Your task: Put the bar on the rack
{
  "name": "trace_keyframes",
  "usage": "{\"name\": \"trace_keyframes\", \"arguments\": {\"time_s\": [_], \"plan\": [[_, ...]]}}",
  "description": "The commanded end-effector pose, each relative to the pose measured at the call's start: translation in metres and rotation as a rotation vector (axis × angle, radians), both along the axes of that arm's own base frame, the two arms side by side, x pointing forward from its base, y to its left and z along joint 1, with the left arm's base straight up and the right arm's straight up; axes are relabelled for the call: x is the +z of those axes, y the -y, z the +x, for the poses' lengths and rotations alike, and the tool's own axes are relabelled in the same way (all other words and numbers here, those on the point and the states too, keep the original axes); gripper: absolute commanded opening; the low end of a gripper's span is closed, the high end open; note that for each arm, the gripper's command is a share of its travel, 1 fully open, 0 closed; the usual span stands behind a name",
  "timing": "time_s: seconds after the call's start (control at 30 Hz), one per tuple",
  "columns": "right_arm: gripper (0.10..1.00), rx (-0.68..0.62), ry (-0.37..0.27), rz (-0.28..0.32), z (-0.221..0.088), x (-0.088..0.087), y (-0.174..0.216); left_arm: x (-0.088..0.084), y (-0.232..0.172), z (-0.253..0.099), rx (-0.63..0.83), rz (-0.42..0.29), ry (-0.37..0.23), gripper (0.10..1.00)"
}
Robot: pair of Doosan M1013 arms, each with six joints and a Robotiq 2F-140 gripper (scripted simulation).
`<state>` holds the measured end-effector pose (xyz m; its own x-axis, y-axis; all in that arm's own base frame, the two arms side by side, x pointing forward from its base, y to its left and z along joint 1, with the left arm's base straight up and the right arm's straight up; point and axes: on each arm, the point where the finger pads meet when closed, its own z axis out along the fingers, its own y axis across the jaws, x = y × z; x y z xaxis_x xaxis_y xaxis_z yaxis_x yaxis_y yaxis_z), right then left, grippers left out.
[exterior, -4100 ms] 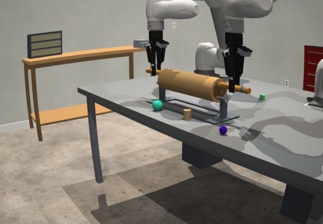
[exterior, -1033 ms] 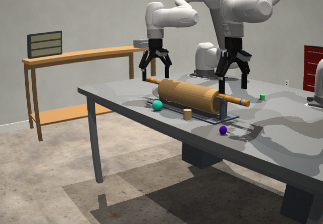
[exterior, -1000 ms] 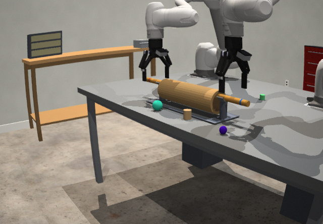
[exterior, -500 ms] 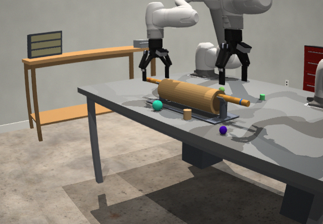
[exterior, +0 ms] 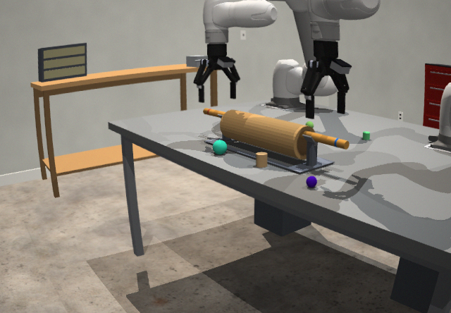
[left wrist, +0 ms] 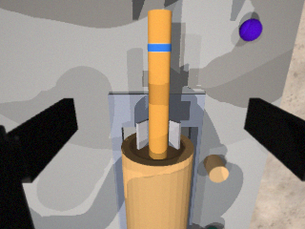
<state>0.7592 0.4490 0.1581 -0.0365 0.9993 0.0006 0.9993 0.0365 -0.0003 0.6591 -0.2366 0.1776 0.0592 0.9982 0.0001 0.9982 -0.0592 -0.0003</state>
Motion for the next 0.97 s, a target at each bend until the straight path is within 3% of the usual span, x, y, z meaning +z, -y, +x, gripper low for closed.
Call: {"name": "trace_keyframes", "arguments": {"time_s": [0.0, 0.1, 0.43, 0.93], "plan": [[1.0, 0.0, 0.002, 0.001, 0.0, 0.011, 0.0, 0.001, 0.0, 0.0, 0.0, 0.0, 0.001, 1.0], [1.0, 0.0, 0.001, 0.001, 0.0, 0.021, 0.0, 0.001, 0.0, 0.0, 0.0, 0.0, 0.001, 1.0], [1.0, -0.045, 0.001, 0.001, 0.002, 0.027, 0.014, 0.005, -0.007, 0.002, -0.041, 0.0, 0.001, 1.0], [1.0, -0.354, 0.001, 0.001, 0.005, 0.062, 0.113, 0.033, -0.053, 0.008, -0.326, -0.002, 0.001, 1.0]]}}
